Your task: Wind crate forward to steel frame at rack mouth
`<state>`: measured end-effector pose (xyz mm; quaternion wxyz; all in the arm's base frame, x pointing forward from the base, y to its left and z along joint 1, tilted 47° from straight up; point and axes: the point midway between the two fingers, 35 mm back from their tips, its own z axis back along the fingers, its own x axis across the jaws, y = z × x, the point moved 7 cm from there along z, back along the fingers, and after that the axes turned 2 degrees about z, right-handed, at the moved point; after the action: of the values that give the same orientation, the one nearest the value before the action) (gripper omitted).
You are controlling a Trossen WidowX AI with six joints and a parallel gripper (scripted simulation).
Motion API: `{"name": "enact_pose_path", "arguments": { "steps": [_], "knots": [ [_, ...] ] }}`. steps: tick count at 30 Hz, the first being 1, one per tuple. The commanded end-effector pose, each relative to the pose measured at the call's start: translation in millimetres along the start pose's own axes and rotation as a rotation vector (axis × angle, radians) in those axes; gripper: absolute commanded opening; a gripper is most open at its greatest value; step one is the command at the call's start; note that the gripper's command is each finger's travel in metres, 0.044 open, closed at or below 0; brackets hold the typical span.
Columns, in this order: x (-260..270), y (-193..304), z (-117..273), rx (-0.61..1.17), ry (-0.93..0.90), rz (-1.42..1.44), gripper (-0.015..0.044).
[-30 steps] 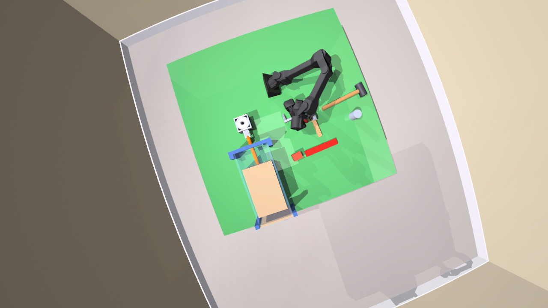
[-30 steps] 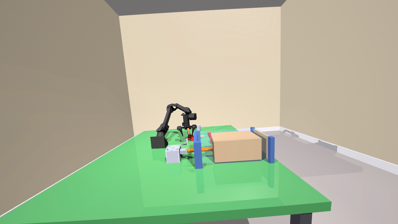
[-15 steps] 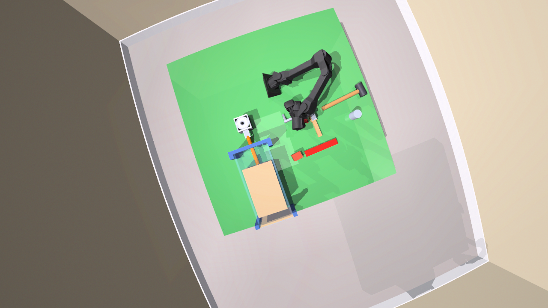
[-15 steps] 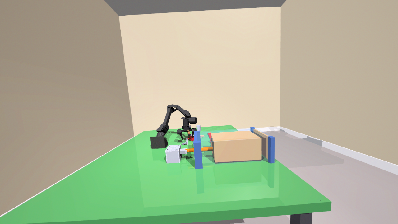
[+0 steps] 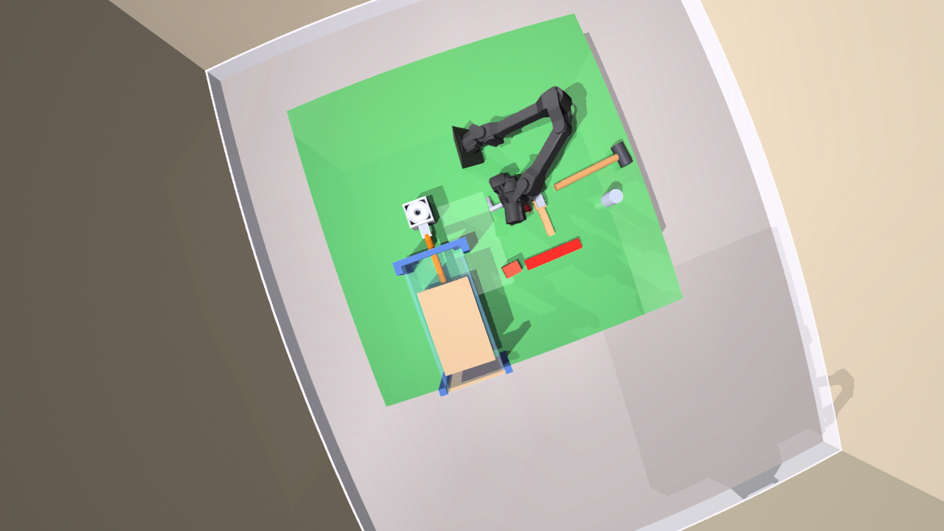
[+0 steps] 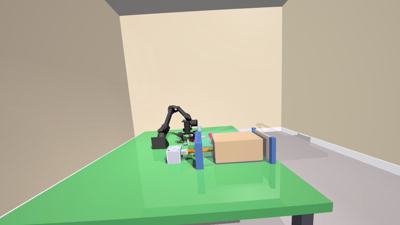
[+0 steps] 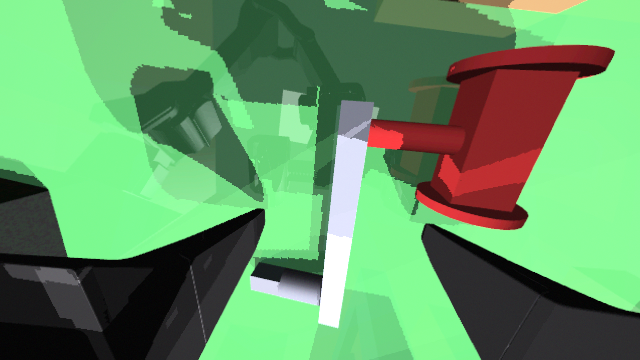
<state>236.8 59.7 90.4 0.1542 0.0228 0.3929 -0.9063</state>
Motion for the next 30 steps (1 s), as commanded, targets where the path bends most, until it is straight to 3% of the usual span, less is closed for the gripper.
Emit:
{"name": "enact_pose_path", "arguments": {
  "steps": [1, 14, 24, 30],
  "knots": [
    [0.0, 0.0, 0.0, 0.0, 0.0, 0.0, 0.0414],
    [0.0, 0.0, 0.0, 0.0, 0.0, 0.0, 0.0072],
    [0.0, 0.0, 0.0, 0.0, 0.0, 0.0, 0.0],
    [-1.8, 1.2, 6.9, 0.004, 0.002, -0.006, 0.0]
  ]
}}
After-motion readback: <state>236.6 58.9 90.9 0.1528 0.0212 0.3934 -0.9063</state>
